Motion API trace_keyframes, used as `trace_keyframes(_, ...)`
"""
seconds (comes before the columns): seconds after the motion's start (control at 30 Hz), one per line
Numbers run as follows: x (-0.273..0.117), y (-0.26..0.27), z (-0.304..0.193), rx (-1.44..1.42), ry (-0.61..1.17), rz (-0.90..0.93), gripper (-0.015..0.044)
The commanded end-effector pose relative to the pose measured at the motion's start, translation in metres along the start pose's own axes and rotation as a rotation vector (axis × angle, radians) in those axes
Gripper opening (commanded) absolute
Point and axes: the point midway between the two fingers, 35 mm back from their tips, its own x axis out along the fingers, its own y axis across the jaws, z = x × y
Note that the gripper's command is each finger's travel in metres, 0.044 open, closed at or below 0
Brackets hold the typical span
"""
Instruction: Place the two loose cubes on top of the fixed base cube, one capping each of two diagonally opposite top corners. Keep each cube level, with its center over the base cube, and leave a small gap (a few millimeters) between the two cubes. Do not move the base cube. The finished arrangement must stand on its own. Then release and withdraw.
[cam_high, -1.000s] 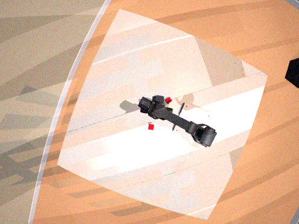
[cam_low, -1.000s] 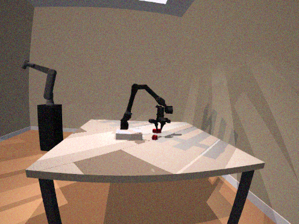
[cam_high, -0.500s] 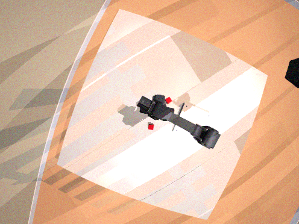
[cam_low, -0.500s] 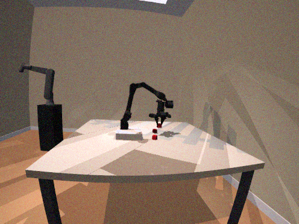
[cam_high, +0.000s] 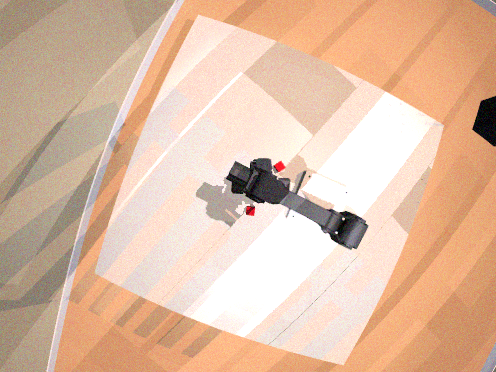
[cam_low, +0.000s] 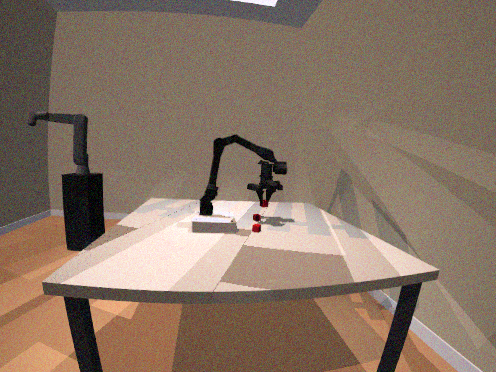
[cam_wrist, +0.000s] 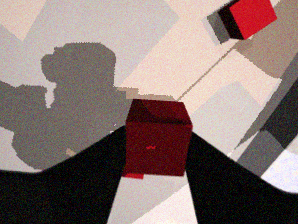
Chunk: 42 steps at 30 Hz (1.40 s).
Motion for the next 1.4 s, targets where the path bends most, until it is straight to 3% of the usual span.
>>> trace_keyframes(0.0, 0.002, 0.005, -0.007, -0.139, 0.0, 0.005, 0.0105)
trace_keyframes(1.37, 0.033, 0.033, -0.095, -1.868, -0.002, 0.013, 0.0105)
